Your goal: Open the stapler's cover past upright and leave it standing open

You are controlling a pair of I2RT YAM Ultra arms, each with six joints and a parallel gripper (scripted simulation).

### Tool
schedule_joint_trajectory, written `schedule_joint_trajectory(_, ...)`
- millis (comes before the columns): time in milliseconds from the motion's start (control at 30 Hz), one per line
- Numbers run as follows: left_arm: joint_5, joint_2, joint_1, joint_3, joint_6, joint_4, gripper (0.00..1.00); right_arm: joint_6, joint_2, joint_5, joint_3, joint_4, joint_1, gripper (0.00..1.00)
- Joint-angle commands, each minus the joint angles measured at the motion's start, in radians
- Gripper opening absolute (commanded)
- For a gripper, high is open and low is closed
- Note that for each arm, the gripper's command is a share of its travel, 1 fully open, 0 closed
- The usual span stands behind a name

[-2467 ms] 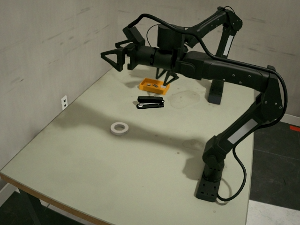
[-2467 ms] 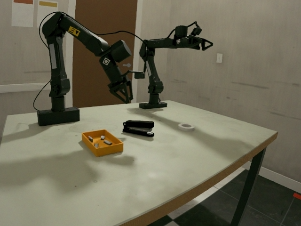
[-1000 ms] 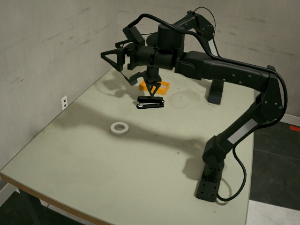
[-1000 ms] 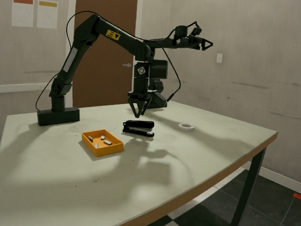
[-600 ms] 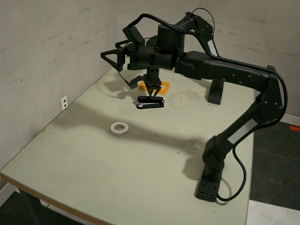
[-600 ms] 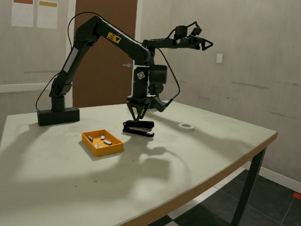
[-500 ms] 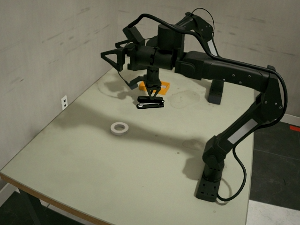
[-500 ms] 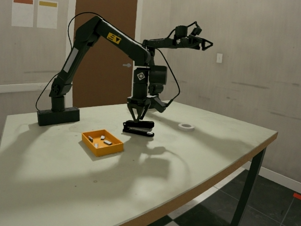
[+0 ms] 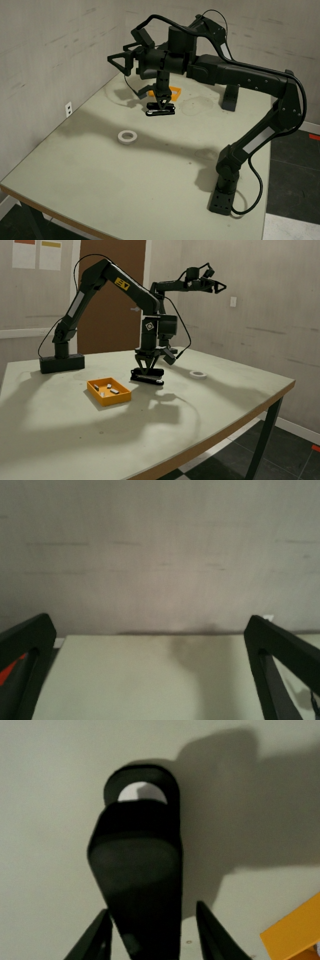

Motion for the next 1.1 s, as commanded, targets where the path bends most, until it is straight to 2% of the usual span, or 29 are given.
schedule_joint_trajectory(0,-0.011,-0.009,-0.004,0.003,-0.006,0.009,1.0,0.008,0.009,0.005,-0.014,0.02,0.009,0.5)
schedule_joint_trajectory(167,-0.011,-0.009,-0.004,0.003,-0.006,0.009,1.0,0.008,0.009,0.005,-0.014,0.013,0.009,0.5)
schedule_joint_trajectory(200,-0.011,-0.009,-0.004,0.003,-0.006,0.009,1.0,0.008,0.009,0.005,-0.014,0.013,0.009,0.42)
schedule_joint_trajectory(267,-0.011,-0.009,-0.004,0.003,-0.006,0.009,1.0,0.008,0.009,0.005,-0.014,0.013,0.009,0.42)
schedule_joint_trajectory(300,-0.011,-0.009,-0.004,0.003,-0.006,0.009,1.0,0.008,0.009,0.005,-0.014,0.013,0.009,0.37)
schedule_joint_trajectory(433,-0.011,-0.009,-0.004,0.003,-0.006,0.009,1.0,0.002,0.001,0.001,-0.003,0.008,0.003,0.37)
schedule_joint_trajectory(467,-0.011,-0.009,-0.004,0.003,-0.006,0.009,1.0,0.002,0.001,0.001,-0.003,0.008,0.003,0.33)
schedule_joint_trajectory(533,-0.011,-0.009,-0.004,0.003,-0.006,0.009,1.0,0.002,0.001,0.001,-0.003,0.008,0.003,0.33)
schedule_joint_trajectory(567,-0.011,-0.009,-0.004,0.003,-0.006,0.009,1.0,0.002,0.001,0.001,-0.003,0.008,0.003,0.29)
schedule_joint_trajectory(633,-0.011,-0.009,-0.004,0.003,-0.006,0.009,1.0,0.001,0.013,0.001,0.002,0.003,0.002,0.29)
schedule_joint_trajectory(833,-0.011,-0.009,-0.004,0.003,-0.006,0.009,1.0,0.001,0.013,0.001,0.002,0.003,0.002,0.2)
schedule_joint_trajectory(867,-0.011,-0.009,-0.004,0.003,-0.006,0.009,1.0,0.001,0.013,0.001,0.002,0.003,0.002,0.09)
schedule_joint_trajectory(900,-0.011,-0.009,-0.004,0.003,-0.006,0.009,1.0,0.001,0.004,0.001,0.003,0.006,0.002,0.2)
schedule_joint_trajectory(1067,-0.011,-0.009,-0.004,0.003,-0.006,0.009,1.0,0.001,-0.017,0.001,0.028,-0.032,0.002,0.22)
